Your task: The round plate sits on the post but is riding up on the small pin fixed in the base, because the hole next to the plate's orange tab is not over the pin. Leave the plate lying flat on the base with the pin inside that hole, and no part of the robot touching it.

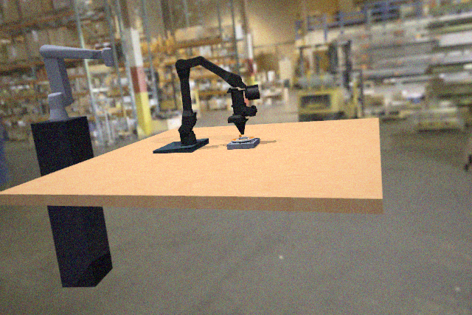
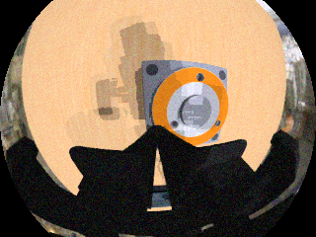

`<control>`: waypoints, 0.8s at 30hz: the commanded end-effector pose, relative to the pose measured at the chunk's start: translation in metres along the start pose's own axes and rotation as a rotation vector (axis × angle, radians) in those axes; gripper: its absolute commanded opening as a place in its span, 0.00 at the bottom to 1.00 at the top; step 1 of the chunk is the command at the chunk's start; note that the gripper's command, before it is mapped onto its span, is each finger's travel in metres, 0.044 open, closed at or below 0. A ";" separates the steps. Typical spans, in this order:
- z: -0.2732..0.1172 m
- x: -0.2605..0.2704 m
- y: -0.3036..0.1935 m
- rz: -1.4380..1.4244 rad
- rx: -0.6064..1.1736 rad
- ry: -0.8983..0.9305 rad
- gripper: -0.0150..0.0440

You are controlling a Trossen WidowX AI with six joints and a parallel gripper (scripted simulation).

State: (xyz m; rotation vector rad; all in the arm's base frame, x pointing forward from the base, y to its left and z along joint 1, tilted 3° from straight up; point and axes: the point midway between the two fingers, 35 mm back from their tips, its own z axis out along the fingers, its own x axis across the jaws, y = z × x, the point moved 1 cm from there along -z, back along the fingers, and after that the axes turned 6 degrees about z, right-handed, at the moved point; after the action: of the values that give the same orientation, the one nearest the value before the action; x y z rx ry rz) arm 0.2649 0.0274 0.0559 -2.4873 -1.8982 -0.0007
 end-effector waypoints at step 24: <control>0.004 -0.005 -0.011 0.001 0.026 -0.008 0.25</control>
State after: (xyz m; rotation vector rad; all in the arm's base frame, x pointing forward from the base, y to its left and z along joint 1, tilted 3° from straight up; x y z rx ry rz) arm 0.2609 0.0262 0.0559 -2.4896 -1.8931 0.0004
